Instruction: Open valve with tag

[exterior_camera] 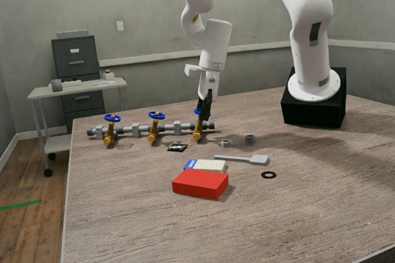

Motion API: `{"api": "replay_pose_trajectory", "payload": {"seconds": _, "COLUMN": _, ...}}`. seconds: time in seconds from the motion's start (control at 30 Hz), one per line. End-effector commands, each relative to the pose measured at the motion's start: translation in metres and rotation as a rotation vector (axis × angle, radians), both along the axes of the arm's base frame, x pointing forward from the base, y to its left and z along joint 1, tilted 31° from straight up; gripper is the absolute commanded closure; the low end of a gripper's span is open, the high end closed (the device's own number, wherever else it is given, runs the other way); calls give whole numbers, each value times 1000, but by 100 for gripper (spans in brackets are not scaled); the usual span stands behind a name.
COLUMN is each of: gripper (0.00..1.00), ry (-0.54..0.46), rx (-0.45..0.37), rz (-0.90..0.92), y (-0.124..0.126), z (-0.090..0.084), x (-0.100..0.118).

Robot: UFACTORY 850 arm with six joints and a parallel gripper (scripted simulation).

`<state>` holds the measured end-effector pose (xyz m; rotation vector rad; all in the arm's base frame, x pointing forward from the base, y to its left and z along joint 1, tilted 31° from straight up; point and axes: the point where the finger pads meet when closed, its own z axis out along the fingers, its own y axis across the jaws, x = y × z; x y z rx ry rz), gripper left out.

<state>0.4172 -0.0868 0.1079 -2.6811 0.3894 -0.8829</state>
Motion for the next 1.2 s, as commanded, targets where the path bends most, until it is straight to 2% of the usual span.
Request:
{"api": "replay_pose_trajectory", "payload": {"seconds": 0.0, "gripper": 100, "ry": -65, "rx": -184, "rz": 200, "y": 0, "z": 0, "x": 0}}
{"api": "replay_pose_trajectory", "payload": {"seconds": 0.1, "gripper": 100, "ry": -85, "rx": -265, "rz": 305, "y": 0, "z": 0, "x": 0}}
{"api": "replay_pose_trajectory", "payload": {"seconds": 0.17, "gripper": 100, "ry": -85, "rx": -265, "rz": 305, "y": 0, "z": 0, "x": 0}}
{"api": "replay_pose_trajectory", "payload": {"seconds": 0.2, "gripper": 100, "ry": -108, "rx": -345, "rz": 406, "y": 0, "z": 0, "x": 0}}
{"api": "replay_pose_trajectory", "payload": {"seconds": 0.67, "gripper": 100, "ry": -208, "rx": -707, "rz": 876, "y": 0, "z": 0, "x": 0}}
{"api": "replay_pose_trajectory", "payload": {"seconds": 0.73, "gripper": 100, "ry": -208, "rx": -707, "rz": 876, "y": 0, "z": 0, "x": 0}}
{"api": "replay_pose_trajectory", "payload": {"seconds": 0.77, "gripper": 100, "ry": -234, "rx": -790, "rz": 971, "y": 0, "z": 0, "x": 0}}
{"api": "replay_pose_trajectory", "payload": {"seconds": 1.07, "gripper": 100, "ry": -310, "rx": -1041, "rz": 1226, "y": 0, "z": 0, "x": 0}}
{"api": "replay_pose_trajectory", "payload": {"seconds": 1.17, "gripper": 100, "ry": -313, "rx": -1054, "rz": 1238, "y": 0, "z": 0, "x": 0}}
